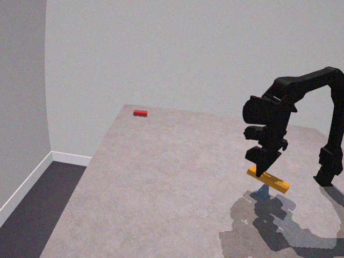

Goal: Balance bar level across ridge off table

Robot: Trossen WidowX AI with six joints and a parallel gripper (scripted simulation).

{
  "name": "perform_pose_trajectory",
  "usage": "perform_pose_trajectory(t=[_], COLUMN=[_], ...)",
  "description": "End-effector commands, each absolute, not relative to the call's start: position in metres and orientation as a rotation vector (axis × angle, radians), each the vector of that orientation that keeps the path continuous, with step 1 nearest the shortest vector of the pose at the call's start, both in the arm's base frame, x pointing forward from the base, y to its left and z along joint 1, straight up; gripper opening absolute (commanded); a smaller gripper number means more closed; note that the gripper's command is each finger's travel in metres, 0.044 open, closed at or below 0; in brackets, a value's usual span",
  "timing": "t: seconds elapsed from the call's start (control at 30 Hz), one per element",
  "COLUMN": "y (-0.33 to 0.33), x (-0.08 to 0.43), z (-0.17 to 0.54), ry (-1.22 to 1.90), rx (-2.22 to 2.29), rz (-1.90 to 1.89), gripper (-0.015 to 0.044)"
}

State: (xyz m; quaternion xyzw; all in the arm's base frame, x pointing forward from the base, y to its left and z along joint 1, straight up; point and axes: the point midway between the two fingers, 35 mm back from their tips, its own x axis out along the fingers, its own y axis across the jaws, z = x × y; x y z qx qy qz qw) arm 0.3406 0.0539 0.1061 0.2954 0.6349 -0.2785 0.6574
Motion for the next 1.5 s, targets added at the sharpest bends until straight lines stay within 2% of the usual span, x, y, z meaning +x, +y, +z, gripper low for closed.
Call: perform_pose_trajectory(t=[0.0, 0.33, 0.53, 0.57, 1.47], y=[0.0539, 0.0539, 0.0539, 0.0539, 0.0539], x=[0.3406, 0.3406, 0.3406, 0.3406, 0.3406], z=[0.1061, 0.1061, 0.1061, 0.1061, 0.1061], ry=[1.438, 1.438, 1.438, 1.438, 1.438], rx=[0.669, 0.669, 0.669, 0.669, 0.669], rz=[-0.631, -0.631, -0.631, -0.631, -0.631], gripper=[0.0, 0.0, 0.0157, 0.0167, 0.017])
